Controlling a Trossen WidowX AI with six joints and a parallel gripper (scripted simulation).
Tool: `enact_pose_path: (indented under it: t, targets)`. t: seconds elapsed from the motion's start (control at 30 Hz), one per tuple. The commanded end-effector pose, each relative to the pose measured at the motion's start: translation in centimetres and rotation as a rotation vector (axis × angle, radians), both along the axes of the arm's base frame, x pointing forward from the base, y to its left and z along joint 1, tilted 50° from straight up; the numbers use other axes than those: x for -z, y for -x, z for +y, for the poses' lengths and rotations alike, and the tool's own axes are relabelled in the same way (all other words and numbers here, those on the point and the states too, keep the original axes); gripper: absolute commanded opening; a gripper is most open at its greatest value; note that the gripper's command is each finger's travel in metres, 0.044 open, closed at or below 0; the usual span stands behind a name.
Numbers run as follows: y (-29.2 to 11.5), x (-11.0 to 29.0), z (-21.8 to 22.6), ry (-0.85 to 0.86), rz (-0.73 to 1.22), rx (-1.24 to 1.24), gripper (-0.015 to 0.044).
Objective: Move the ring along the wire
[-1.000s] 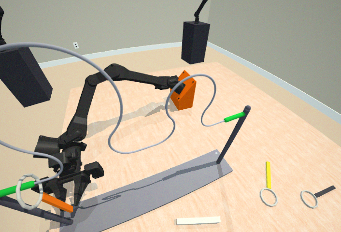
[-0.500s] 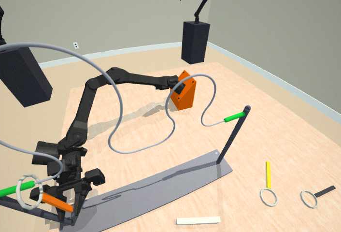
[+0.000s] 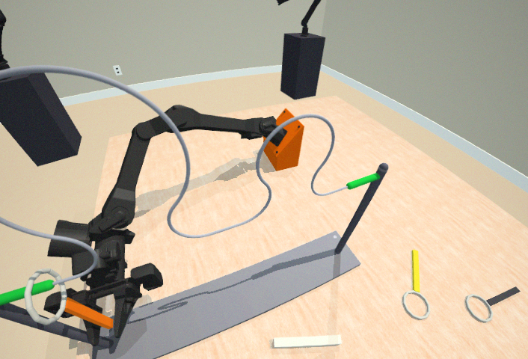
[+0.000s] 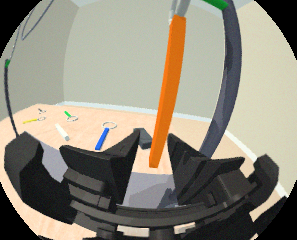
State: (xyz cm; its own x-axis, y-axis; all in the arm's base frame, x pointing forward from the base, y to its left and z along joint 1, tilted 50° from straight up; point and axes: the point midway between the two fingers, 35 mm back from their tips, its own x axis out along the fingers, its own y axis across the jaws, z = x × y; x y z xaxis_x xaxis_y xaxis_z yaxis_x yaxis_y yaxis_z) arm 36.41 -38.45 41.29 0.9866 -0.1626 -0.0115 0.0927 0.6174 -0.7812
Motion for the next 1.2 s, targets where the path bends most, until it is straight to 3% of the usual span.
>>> enact_pose_path:
  t: [0.0, 0.17, 0.57, 1.17]
  targets:
    - [0.0, 0.0, -0.1, -0.004, -0.001, 0.006, 0.016]
    - [0.0, 0.0, -0.1, -0.004, -0.001, 0.006, 0.016]
    - [0.0, 0.0, 0.0, 0.0, 0.0, 0.0, -0.015]
    - [-0.3, -1.1, 1.6, -0.003, -0.003, 0.002, -0.015]
